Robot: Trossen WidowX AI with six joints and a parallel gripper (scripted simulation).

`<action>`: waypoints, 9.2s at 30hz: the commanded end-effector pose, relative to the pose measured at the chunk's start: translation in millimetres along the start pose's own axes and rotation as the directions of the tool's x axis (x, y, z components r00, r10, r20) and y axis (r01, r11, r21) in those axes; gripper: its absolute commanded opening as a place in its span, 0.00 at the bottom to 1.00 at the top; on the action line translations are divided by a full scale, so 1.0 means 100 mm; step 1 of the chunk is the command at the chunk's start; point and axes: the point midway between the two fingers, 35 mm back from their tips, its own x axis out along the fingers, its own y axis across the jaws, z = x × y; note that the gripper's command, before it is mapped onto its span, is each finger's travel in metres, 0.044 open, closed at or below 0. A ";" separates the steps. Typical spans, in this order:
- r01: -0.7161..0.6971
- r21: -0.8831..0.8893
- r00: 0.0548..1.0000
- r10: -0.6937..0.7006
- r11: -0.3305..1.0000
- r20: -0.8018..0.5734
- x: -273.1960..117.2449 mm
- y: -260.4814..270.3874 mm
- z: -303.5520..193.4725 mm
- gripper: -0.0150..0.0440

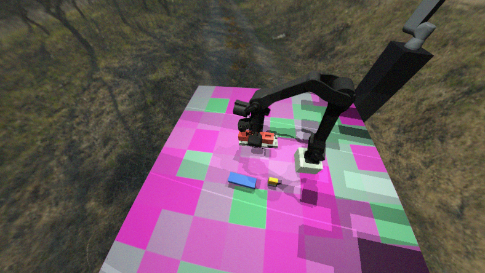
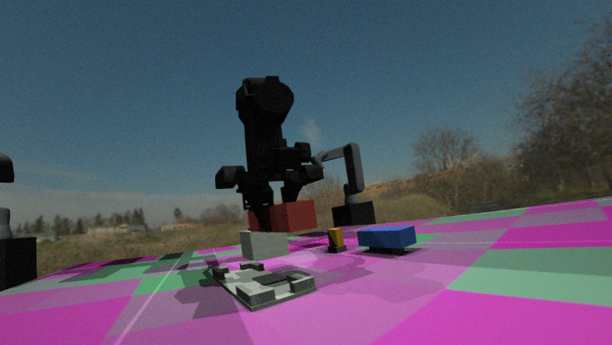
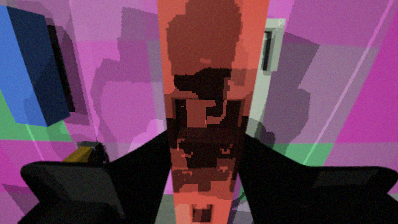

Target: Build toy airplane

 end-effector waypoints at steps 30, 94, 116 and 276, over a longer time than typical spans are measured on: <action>0.001 -0.092 1.000 -0.001 0.996 0.000 0.25 -0.56 -0.15 0.59; 0.002 -0.089 1.000 -0.003 0.996 -0.008 0.63 -0.56 -0.16 0.73; 0.001 -0.092 1.000 -0.001 0.996 -0.001 -0.31 -0.57 -0.14 1.00; -0.028 0.107 1.000 0.027 0.994 0.005 -0.63 2.16 0.40 0.25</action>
